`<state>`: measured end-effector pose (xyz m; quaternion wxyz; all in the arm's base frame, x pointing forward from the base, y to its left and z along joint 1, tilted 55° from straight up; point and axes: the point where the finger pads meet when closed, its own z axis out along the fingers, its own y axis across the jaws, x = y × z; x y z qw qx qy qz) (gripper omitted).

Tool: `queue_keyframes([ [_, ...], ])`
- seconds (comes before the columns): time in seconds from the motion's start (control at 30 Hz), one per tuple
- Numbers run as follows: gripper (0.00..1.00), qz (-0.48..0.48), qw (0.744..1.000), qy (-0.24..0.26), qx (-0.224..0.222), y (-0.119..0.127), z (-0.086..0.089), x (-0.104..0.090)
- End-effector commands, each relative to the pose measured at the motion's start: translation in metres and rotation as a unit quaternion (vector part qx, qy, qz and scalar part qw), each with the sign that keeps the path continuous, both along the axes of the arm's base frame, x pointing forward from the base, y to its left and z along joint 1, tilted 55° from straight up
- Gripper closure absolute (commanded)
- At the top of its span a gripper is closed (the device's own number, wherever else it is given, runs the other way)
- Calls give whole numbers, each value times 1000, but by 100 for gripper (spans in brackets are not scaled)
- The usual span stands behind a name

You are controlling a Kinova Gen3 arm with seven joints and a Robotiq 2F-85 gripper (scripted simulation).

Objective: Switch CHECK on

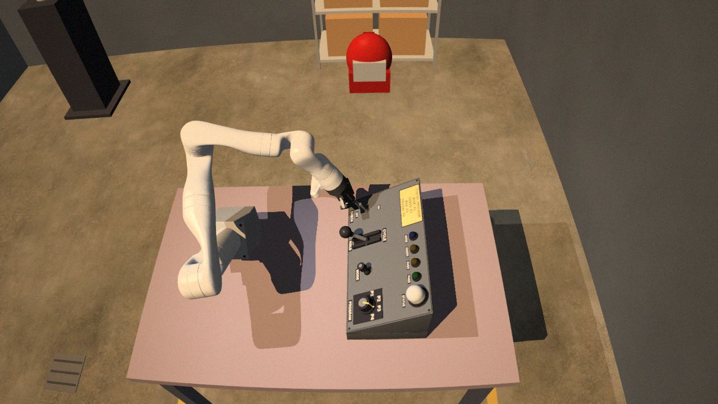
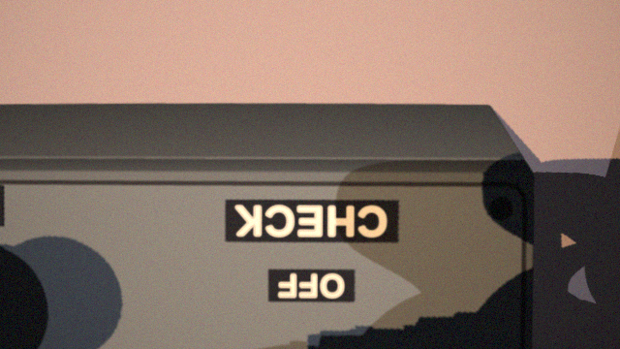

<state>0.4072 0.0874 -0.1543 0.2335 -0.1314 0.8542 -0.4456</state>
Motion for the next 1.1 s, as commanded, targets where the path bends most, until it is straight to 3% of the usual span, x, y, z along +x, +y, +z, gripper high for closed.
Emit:
queue_keyframes([
  [0.0, 90, 1, 1000, 0, 1, 2, 1, 2],
  [1.07, 90, 1, 1000, 0, 1, 4, 2, 6],
])
